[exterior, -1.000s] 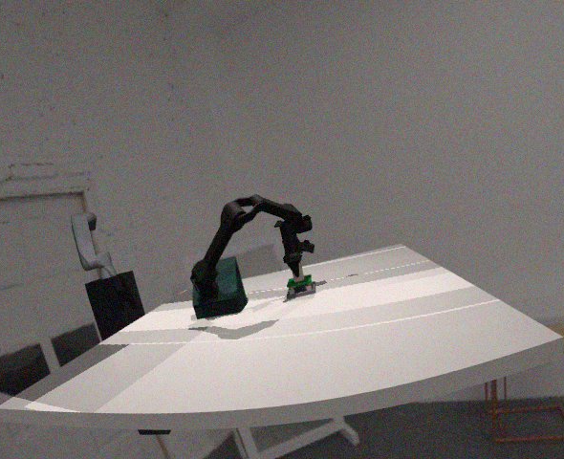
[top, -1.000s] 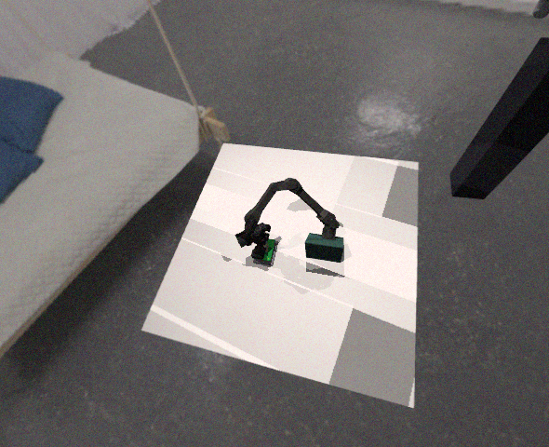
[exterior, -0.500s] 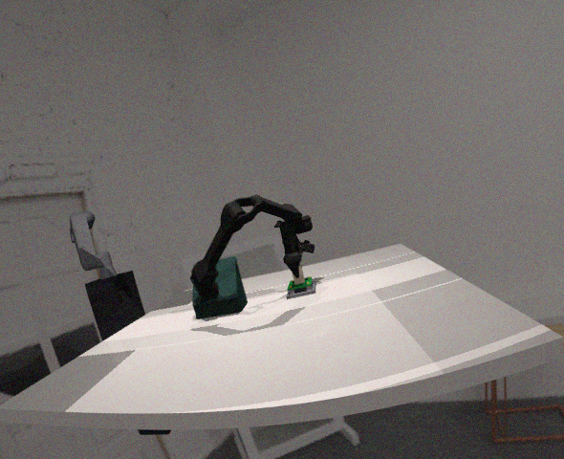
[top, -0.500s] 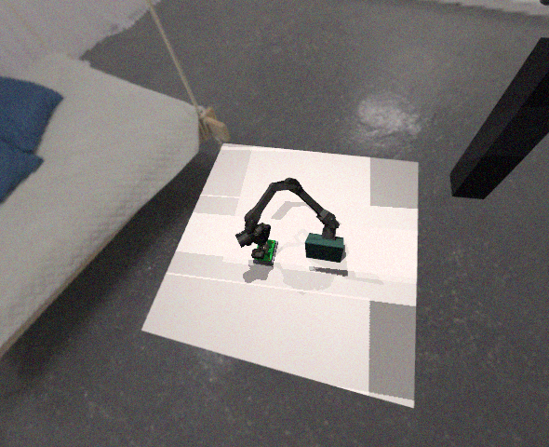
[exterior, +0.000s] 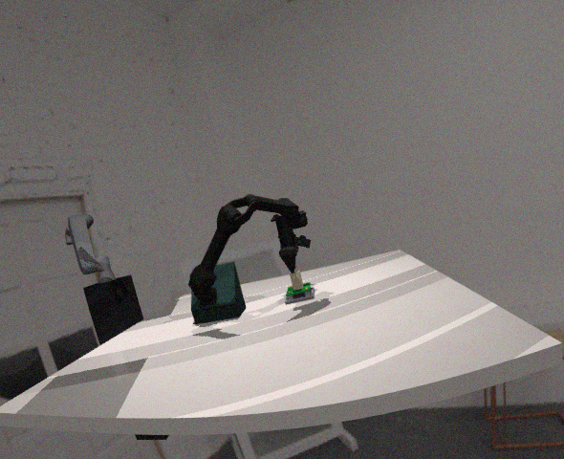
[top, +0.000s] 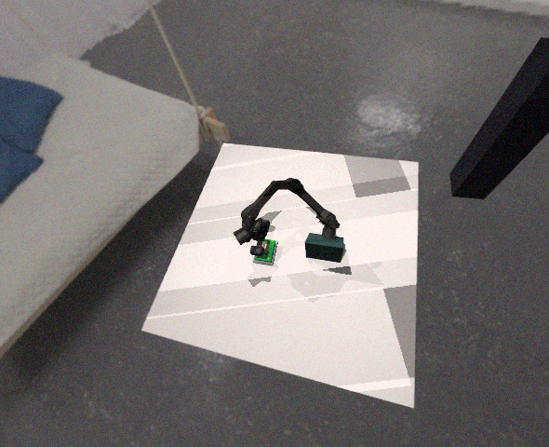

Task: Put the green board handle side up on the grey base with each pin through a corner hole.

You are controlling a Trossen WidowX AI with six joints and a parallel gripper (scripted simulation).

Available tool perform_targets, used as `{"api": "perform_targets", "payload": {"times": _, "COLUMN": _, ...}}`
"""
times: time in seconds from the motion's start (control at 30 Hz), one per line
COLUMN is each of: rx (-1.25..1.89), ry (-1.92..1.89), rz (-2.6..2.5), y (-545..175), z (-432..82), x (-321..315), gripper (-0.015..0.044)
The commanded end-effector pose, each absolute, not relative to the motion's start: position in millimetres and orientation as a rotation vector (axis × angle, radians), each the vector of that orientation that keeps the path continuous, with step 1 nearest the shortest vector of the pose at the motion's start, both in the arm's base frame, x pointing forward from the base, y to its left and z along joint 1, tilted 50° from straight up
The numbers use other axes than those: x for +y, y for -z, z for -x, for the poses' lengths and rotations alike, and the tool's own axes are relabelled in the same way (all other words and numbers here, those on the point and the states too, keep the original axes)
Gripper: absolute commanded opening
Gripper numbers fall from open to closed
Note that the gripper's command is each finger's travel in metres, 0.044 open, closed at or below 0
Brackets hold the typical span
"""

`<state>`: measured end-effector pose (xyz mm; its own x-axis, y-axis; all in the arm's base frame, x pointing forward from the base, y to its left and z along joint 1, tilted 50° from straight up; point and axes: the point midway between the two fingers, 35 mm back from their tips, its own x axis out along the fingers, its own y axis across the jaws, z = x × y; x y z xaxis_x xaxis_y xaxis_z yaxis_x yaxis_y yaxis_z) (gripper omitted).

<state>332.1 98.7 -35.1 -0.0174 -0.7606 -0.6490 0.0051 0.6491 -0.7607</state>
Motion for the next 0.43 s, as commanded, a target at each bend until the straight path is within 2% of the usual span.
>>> {"api": "perform_targets", "payload": {"times": 0.0, "rx": 1.471, "ry": 0.683, "rz": 0.662, "y": 16.7, "z": -331.7, "x": 121.0, "gripper": 0.044}}
{"api": "perform_targets", "payload": {"times": 0.4, "rx": 1.471, "ry": 0.683, "rz": 0.665, "y": 10.0, "z": -330.6, "x": 127.9, "gripper": 0.044}}
